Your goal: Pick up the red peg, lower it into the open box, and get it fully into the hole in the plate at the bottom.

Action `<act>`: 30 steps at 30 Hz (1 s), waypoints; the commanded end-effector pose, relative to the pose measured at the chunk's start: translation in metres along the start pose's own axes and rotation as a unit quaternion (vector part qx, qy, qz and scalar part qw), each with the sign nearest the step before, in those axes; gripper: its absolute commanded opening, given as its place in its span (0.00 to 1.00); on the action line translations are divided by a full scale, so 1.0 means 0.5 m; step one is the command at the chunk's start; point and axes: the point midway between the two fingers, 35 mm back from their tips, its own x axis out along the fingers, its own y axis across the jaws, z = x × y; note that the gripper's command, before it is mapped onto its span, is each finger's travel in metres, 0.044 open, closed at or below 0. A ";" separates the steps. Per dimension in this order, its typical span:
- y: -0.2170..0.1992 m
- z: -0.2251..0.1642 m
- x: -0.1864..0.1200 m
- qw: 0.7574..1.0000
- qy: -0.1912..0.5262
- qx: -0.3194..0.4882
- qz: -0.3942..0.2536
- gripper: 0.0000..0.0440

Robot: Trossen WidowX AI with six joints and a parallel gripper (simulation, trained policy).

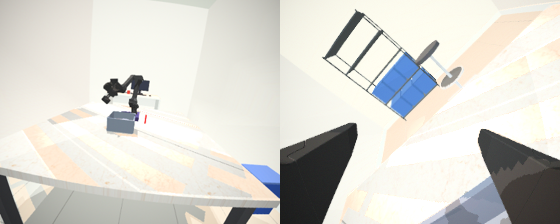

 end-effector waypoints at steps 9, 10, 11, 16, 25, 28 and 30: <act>0.056 0.006 0.049 0.998 0.022 -0.051 -0.020 1.00; 0.068 0.005 0.056 0.998 0.027 -0.055 -0.022 1.00; 0.080 0.004 0.062 0.997 0.032 -0.058 -0.025 1.00; 0.138 -0.020 0.087 0.995 0.068 -0.062 -0.044 1.00; 0.191 -0.145 0.092 0.976 0.183 -0.034 -0.113 1.00; 0.195 -0.190 0.082 0.965 0.221 -0.021 -0.142 1.00; 0.197 -0.219 0.072 0.956 0.245 -0.013 -0.163 1.00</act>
